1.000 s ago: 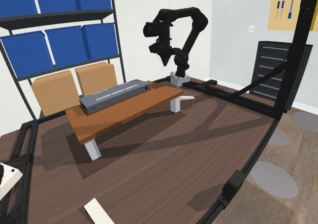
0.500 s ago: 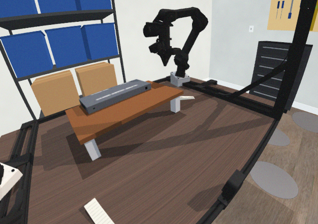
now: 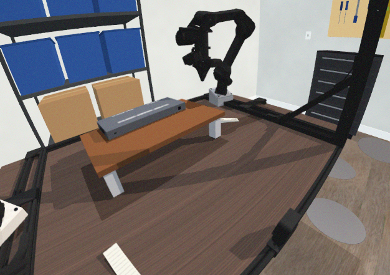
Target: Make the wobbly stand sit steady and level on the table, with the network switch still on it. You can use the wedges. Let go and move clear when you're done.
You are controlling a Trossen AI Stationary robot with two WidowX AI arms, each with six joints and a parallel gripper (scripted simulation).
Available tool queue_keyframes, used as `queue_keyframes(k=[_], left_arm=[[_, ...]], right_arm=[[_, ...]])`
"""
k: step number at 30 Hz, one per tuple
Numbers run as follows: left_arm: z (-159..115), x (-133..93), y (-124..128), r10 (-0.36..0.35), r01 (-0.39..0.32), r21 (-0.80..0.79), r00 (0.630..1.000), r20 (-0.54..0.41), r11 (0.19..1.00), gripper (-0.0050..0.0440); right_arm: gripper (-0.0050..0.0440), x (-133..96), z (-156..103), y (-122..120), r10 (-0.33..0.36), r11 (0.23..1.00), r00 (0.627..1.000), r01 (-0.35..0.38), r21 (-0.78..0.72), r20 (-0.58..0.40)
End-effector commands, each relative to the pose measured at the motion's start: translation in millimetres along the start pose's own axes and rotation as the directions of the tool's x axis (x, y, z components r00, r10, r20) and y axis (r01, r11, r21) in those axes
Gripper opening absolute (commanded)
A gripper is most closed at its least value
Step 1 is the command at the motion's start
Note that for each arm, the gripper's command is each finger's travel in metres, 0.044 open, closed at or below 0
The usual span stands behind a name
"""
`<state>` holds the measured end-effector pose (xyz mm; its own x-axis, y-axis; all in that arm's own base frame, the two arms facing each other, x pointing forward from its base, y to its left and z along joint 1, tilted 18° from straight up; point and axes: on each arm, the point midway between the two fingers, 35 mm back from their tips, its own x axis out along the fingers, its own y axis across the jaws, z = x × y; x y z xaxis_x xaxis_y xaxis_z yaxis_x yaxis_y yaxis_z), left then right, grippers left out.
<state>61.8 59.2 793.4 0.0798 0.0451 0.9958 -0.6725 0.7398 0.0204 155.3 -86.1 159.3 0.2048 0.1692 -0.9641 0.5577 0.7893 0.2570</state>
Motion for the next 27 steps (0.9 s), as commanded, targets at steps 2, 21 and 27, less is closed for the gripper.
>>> queue_keyframes(k=[2,21,27], left_arm=[[32,3,0,0.005,-0.009,0.038,0.994,0.106,0.999,0.0000],[69,4,-11,0.078,0.023,-0.437,0.974,0.211,0.899,0.0000],[71,4,-14,0.104,0.038,-0.602,0.975,0.199,0.798,0.0000]], right_arm=[[0.0000,0,0,0,0.000,1.000,1.000,0.000,0.000,0.000],[0.0000,0,0,0,0.000,1.000,1.000,0.000,0.000,0.000],[0.0000,0,0,0,0.000,1.000,1.000,0.000,0.000,0.000]])
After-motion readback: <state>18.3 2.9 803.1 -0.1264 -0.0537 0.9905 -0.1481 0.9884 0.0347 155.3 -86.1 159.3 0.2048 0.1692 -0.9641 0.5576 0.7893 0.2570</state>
